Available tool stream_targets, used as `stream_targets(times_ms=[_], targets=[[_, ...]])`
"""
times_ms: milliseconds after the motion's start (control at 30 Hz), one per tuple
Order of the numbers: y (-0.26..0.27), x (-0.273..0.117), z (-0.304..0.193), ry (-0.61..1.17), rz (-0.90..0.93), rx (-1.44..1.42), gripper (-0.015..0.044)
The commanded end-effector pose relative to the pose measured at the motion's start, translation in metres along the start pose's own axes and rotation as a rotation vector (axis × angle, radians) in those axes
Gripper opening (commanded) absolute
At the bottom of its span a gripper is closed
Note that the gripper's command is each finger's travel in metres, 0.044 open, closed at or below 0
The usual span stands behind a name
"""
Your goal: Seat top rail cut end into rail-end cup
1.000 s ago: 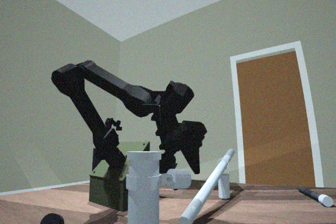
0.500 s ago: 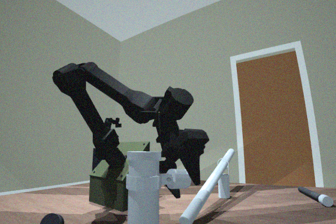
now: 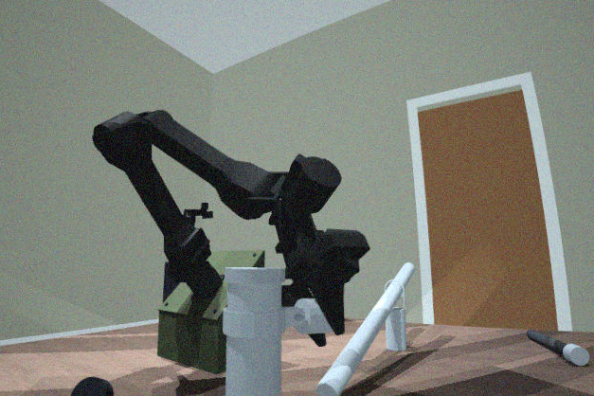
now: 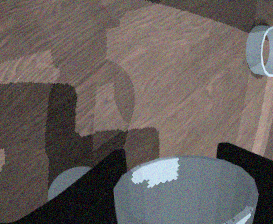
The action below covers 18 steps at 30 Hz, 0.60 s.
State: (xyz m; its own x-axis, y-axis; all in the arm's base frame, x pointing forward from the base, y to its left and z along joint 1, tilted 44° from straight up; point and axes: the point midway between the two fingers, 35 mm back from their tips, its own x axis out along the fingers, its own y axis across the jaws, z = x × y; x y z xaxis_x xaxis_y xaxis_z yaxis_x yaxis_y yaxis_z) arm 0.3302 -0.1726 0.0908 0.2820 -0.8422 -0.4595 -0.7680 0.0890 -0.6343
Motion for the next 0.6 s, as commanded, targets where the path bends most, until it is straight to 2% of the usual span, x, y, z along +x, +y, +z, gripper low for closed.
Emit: stream_targets(times_ms=[0,567], targets=[[0.004,-0.001,0.0,-0.02,0.002,-0.035,0.0],[0.015,-0.008,-0.002,-0.093,0.002,-0.163,0.0]])
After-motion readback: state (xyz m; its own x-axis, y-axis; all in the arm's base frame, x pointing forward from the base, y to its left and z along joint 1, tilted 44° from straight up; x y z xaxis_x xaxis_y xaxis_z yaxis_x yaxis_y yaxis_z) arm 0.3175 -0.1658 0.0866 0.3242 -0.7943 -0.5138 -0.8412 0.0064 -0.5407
